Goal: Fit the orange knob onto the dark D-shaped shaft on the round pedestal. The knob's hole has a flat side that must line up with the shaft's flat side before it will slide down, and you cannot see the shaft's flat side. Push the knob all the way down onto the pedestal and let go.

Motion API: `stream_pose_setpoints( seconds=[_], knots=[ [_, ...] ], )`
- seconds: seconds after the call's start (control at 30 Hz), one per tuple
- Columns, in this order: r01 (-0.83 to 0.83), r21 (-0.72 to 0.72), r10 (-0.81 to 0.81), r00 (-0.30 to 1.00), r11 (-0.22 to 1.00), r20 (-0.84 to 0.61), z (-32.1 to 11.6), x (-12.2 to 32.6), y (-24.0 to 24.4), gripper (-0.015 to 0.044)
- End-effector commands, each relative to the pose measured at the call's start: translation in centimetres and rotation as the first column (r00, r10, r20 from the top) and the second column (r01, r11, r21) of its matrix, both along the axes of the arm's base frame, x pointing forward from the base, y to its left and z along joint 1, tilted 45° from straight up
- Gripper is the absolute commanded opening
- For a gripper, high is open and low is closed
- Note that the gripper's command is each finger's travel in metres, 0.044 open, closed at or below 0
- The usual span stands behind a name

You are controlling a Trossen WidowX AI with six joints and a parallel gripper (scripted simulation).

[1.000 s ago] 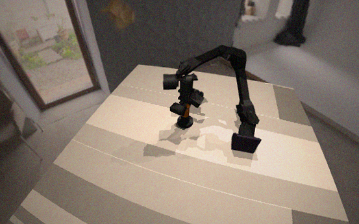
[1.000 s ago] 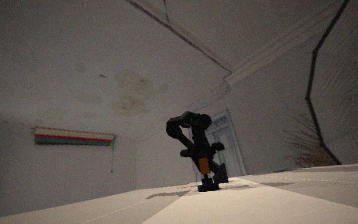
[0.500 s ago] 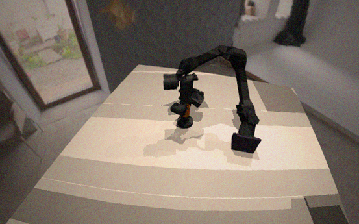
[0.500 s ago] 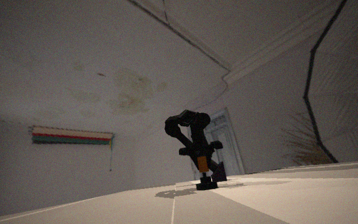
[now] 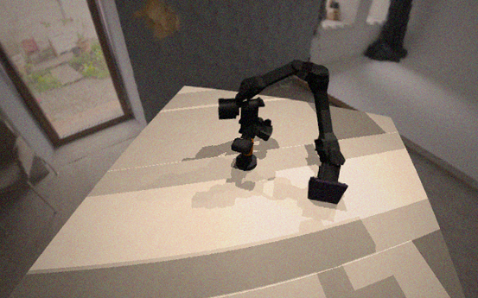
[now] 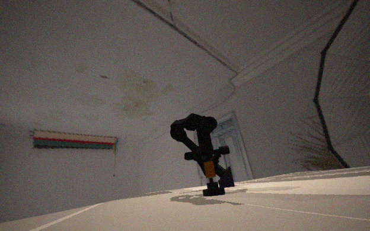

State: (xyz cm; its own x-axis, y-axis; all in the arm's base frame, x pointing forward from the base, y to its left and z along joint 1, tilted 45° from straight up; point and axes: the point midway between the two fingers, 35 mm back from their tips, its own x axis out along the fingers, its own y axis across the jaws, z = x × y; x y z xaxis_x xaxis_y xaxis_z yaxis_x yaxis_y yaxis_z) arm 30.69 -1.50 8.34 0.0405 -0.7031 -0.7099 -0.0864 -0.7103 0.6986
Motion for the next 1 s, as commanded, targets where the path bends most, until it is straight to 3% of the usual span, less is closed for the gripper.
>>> stream_pose_setpoints(
  seconds=[0.0,0.97],
  knots=[
    [-0.006,0.001,0.006,1.000,1.000,0.000,0.04,0.15,0.03,0.0000],
    [-0.024,0.000,0.024,1.000,1.000,-0.018,0.19,0.06,0.22,0.0000]
  ],
)
